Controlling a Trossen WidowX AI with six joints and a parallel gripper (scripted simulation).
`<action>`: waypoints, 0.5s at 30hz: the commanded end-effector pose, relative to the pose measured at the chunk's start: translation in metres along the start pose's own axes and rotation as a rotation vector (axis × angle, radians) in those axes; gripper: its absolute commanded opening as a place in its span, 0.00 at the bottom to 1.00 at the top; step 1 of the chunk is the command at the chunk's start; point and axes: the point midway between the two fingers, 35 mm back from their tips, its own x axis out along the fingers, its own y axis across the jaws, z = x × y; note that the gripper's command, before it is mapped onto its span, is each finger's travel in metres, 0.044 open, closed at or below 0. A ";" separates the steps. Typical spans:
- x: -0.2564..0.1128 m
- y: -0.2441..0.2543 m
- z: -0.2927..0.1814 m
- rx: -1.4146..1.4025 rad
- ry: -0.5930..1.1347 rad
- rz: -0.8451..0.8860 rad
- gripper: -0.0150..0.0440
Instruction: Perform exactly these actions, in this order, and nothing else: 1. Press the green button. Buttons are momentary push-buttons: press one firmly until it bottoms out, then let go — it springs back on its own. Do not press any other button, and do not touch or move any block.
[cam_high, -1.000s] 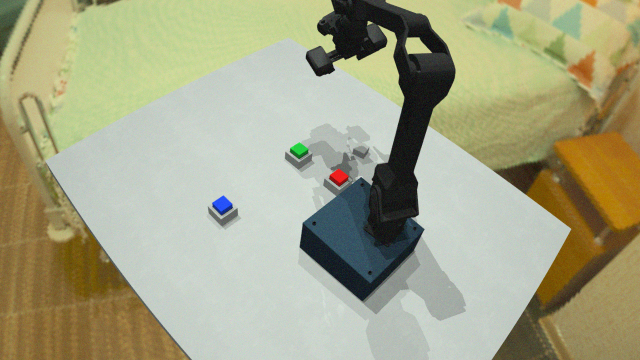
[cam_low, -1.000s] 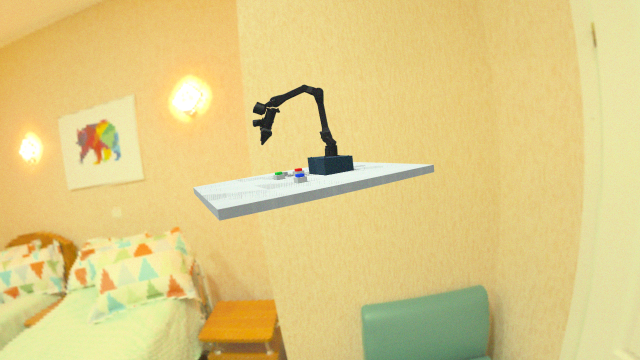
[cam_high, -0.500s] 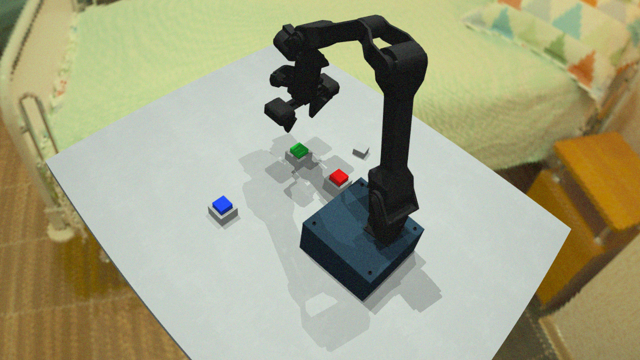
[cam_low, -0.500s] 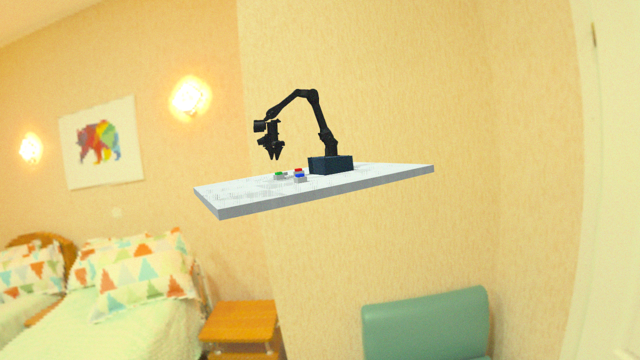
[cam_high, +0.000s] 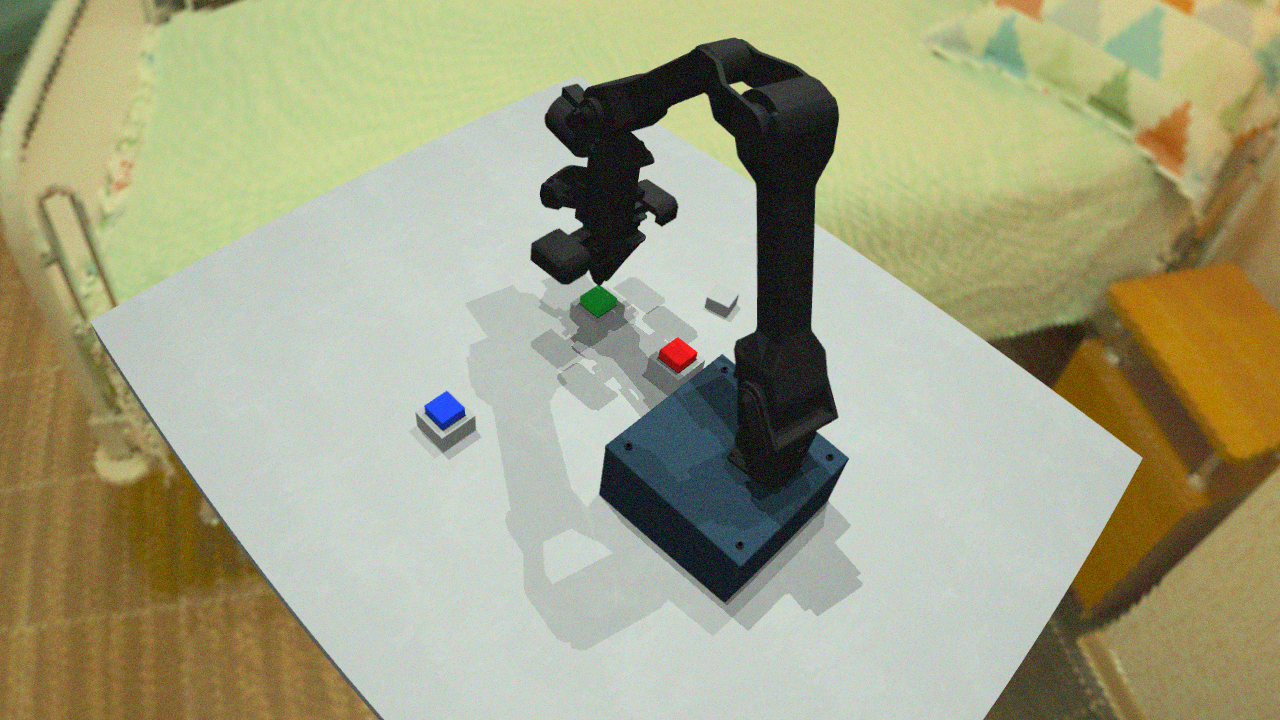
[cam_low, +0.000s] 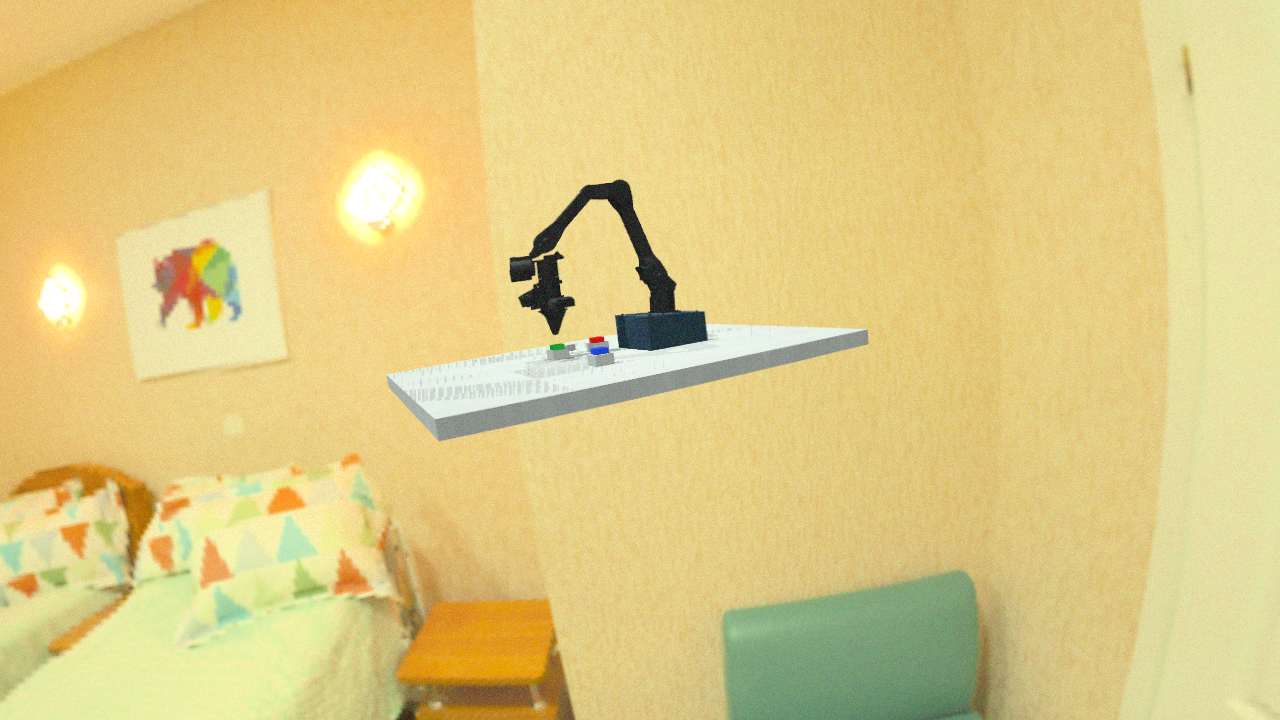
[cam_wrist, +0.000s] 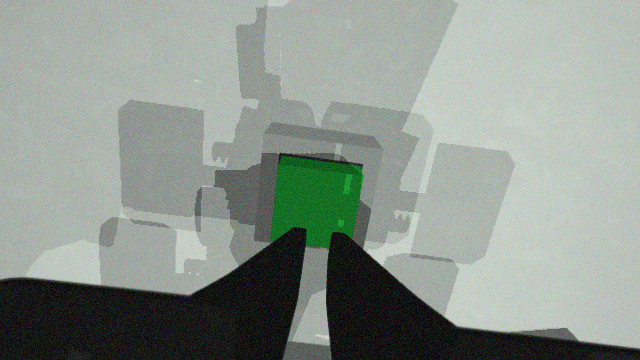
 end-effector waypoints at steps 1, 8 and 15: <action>0.001 0.001 0.000 0.003 0.000 0.004 0.29; 0.008 0.001 0.000 0.003 0.000 0.004 0.29; 0.019 0.001 0.000 0.003 0.000 0.004 0.29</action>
